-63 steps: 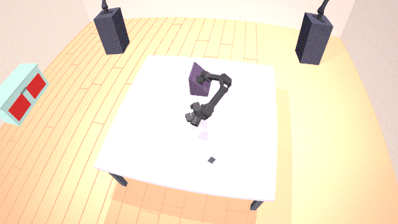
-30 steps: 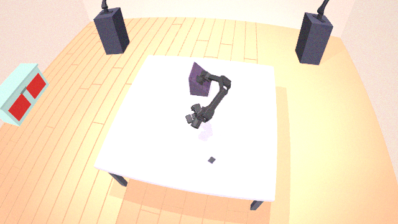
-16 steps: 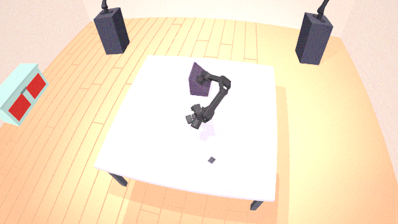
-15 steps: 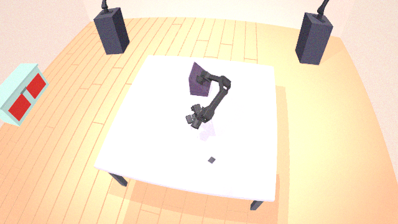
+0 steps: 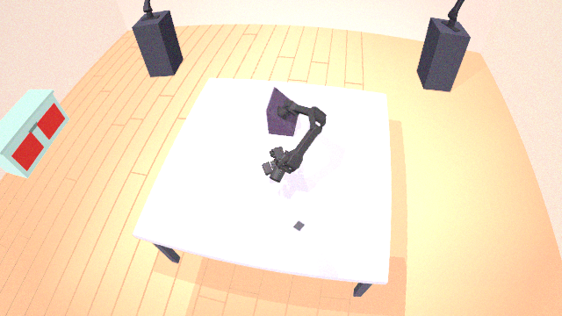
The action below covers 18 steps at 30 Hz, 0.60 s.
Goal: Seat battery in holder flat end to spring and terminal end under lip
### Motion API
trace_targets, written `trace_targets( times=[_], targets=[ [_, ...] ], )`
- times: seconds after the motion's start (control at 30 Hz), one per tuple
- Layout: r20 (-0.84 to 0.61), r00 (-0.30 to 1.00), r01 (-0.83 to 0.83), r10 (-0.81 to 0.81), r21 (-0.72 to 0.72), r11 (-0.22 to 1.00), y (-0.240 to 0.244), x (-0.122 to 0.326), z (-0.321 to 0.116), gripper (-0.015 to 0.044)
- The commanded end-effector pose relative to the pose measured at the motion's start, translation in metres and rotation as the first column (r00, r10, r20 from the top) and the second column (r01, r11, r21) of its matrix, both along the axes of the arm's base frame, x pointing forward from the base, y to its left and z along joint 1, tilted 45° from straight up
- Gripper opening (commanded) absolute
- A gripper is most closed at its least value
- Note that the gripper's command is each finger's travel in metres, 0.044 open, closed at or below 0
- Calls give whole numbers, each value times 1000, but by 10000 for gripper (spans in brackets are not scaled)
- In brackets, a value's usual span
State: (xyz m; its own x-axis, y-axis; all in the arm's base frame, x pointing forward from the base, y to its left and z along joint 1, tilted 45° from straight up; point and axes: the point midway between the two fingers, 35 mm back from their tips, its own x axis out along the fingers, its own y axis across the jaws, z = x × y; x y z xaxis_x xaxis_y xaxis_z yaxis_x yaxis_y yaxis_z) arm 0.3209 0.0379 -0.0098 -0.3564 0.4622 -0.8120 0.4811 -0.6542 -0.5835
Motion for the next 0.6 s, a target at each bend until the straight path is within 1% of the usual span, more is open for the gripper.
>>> trace_targets(
  times=[0.0,0.57],
  targets=[
    [21,1000,12,-12,13,1000,2,5,2,81],
    [26,1000,16,-16,16,1000,2,5,1,81]
  ],
)
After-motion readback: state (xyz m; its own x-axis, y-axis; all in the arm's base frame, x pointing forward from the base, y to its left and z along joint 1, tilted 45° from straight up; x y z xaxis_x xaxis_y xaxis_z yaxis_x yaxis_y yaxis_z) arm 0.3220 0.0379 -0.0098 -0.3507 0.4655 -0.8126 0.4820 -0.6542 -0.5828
